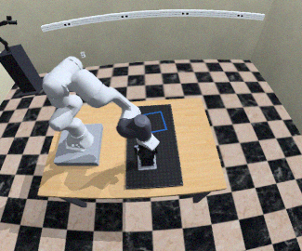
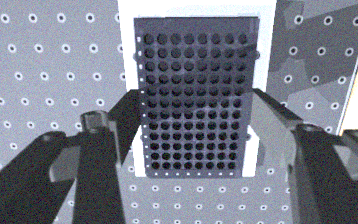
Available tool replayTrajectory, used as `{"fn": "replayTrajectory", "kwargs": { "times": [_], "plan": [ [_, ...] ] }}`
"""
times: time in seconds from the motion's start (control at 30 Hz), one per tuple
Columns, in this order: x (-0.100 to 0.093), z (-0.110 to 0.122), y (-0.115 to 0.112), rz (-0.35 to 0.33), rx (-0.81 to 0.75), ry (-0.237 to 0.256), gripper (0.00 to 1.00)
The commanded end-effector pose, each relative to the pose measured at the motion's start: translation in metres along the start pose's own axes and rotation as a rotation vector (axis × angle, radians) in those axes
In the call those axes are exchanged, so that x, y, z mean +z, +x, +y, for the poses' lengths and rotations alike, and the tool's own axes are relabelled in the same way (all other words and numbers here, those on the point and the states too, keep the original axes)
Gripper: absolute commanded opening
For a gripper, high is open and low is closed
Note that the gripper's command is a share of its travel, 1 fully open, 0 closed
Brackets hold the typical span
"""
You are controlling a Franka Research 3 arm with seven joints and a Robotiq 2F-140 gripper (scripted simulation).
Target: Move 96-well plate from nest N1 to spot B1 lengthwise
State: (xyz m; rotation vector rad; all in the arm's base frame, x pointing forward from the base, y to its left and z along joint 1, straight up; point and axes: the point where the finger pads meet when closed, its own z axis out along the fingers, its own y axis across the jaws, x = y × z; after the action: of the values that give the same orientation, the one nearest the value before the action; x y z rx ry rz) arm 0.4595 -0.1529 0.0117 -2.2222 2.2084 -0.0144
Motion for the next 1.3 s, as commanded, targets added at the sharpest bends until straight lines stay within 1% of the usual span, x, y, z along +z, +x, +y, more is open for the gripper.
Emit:
{"fn": "replayTrajectory", "kwargs": {
  "times": [0.0,0.17,0.23,0.73,0.8,0.93,1.27],
  "plan": [
    [-0.006,0.002,-0.001,-0.003,-0.003,-0.006,0.60],
    [-0.014,0.002,-0.001,-0.003,-0.003,-0.006,0.60],
    [-0.014,0.002,-0.001,-0.003,-0.003,-0.006,0.60],
    [-0.039,0.002,-0.001,-0.003,-0.003,-0.006,0.60],
    [-0.039,0.002,-0.001,-0.003,-0.003,-0.006,0.60],
    [-0.045,0.002,-0.001,-0.003,-0.003,-0.006,0.60],
    [-0.045,0.002,-0.001,-0.003,-0.003,-0.006,0.60]
  ]
}}
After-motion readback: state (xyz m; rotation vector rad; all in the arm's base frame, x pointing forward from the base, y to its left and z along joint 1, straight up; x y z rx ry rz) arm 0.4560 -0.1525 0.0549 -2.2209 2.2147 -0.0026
